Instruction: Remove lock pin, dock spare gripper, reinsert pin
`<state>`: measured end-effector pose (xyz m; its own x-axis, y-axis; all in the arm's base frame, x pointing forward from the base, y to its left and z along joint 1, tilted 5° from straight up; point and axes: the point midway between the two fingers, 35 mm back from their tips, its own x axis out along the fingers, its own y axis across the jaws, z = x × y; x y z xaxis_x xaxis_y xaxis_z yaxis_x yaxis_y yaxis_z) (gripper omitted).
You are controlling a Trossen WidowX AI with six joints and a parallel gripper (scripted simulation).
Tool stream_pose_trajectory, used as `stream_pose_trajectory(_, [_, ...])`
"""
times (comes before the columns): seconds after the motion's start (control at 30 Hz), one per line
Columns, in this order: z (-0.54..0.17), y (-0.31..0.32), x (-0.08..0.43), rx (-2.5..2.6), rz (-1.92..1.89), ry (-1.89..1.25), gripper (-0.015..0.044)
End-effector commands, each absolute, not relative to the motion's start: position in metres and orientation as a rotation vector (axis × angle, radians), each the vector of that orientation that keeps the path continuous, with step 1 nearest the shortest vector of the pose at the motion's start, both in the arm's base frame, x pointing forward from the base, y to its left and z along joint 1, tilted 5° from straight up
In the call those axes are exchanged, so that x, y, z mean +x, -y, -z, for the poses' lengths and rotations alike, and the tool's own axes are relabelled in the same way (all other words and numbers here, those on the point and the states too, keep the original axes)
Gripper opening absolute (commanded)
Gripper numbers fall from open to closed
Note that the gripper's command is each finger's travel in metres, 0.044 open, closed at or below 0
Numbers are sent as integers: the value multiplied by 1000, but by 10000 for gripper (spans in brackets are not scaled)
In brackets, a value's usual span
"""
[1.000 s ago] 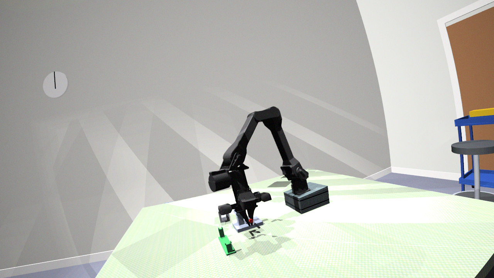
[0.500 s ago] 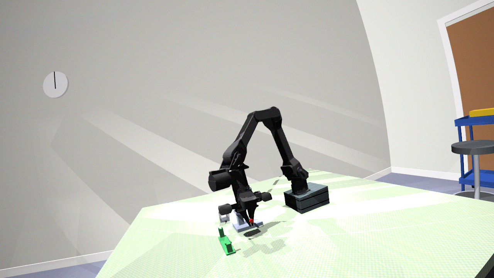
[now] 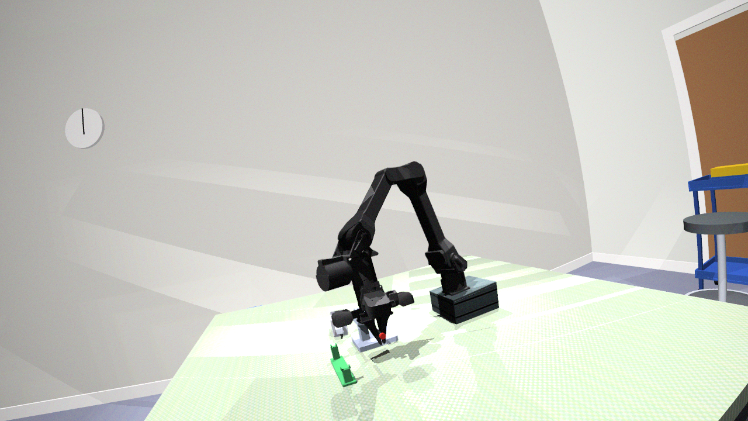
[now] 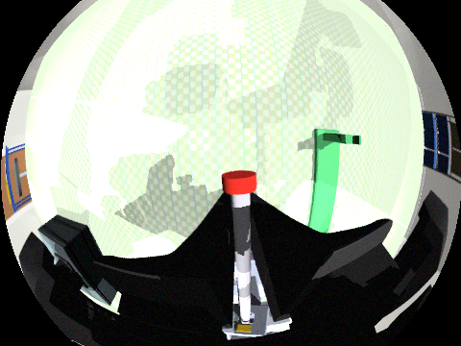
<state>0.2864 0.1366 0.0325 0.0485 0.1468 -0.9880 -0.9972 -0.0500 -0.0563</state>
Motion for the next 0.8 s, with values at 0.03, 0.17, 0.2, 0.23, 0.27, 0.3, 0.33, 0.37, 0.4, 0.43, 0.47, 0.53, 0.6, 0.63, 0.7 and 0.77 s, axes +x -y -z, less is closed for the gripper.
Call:
stream_pose_trajectory(0.03, [-33,-141,288,-1165,-1271,-1039,0])
stream_pose_trajectory(0.17, [-33,-144,288,-1164,-1272,-1041,0])
stream_pose_trajectory(0.2, [-33,-145,288,-1164,-1272,-1041,0])
stream_pose_trajectory(0.23, [-33,-146,288,-1164,-1272,-1042,0])
stream_pose_trajectory(0.27, [-33,-147,288,-1164,-1272,-1042,0])
stream_pose_trajectory(0.3, [-33,-148,288,-1164,-1272,-1042,0])
stream_pose_trajectory(0.33, [-33,-148,288,-1164,-1272,-1043,0])
stream_pose_trajectory(0.37, [-33,-149,288,-1164,-1272,-1043,0])
stream_pose_trajectory(0.4, [-33,-150,288,-1163,-1272,-1044,0])
stream_pose_trajectory(0.43, [-33,-151,288,-1163,-1272,-1044,0])
stream_pose_trajectory(0.47, [-33,-152,288,-1163,-1273,-1044,0])
stream_pose_trajectory(0.53, [-33,-153,288,-1163,-1273,-1045,0])
stream_pose_trajectory(0.6, [-33,-155,288,-1163,-1273,-1046,0])
stream_pose_trajectory(0.63, [-33,-156,288,-1163,-1273,-1047,0])
stream_pose_trajectory(0.7, [-34,-157,287,-1162,-1274,-1048,0])
stream_pose_trajectory(0.77, [-34,-159,287,-1162,-1274,-1049,0])
